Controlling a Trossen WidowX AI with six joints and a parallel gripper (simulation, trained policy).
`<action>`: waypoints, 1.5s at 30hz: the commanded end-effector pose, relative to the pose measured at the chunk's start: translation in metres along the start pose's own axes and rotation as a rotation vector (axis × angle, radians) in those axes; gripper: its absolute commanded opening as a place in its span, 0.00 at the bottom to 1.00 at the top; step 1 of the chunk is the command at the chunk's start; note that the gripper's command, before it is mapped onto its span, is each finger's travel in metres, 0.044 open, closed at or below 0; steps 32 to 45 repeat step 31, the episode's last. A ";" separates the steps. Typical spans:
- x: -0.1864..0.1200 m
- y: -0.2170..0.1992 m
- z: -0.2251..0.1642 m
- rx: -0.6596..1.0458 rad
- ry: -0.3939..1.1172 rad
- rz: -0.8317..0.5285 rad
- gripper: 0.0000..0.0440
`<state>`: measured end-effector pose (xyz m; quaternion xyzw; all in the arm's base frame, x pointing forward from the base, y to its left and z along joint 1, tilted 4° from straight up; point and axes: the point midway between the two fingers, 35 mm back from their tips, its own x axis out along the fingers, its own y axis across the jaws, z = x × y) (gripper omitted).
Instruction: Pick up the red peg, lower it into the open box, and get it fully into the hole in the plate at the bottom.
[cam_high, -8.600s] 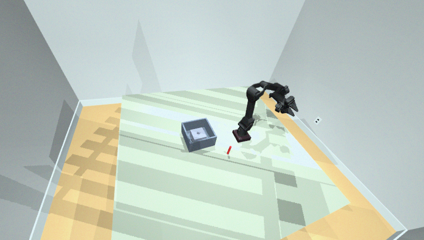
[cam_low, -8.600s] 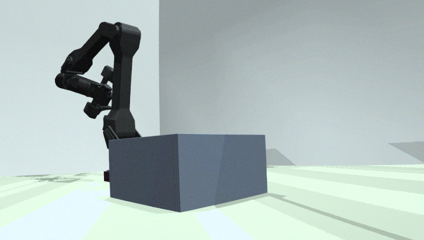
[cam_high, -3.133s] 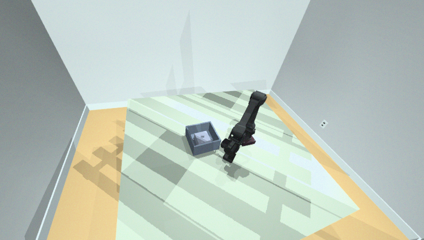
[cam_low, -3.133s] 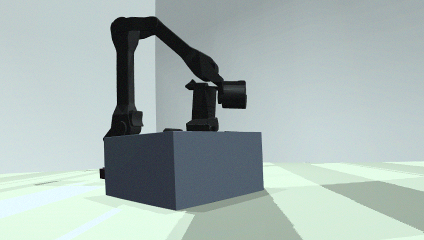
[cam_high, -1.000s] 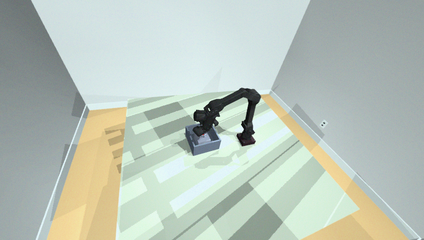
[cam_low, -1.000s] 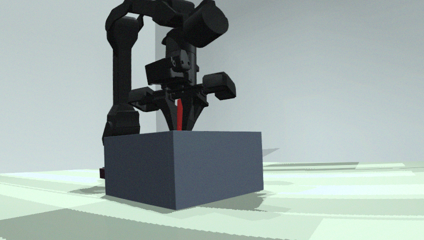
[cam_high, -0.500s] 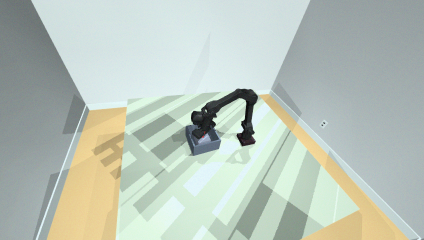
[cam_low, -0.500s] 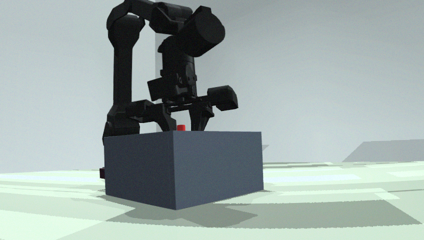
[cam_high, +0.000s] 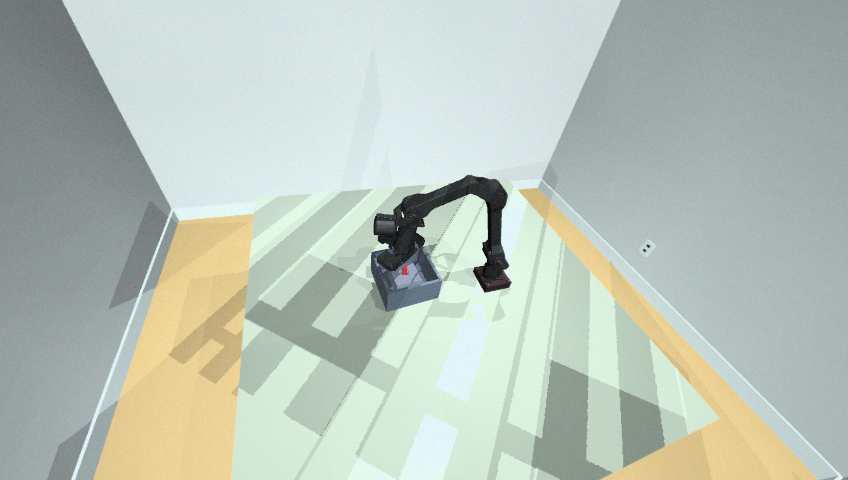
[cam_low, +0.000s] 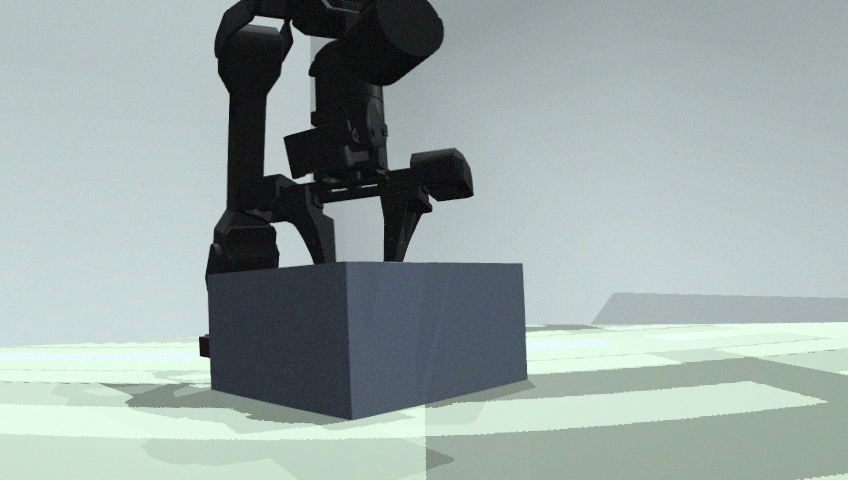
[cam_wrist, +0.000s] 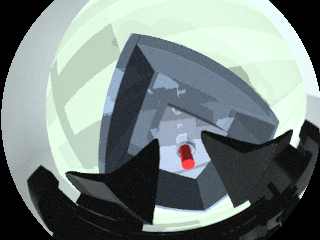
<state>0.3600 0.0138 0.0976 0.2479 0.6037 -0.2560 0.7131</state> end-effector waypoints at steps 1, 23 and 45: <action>-0.004 0.006 0.006 -0.002 0.028 0.004 0.61; -0.027 0.054 0.019 0.010 0.160 0.064 1.00; -0.037 0.066 0.021 0.019 0.189 0.057 1.00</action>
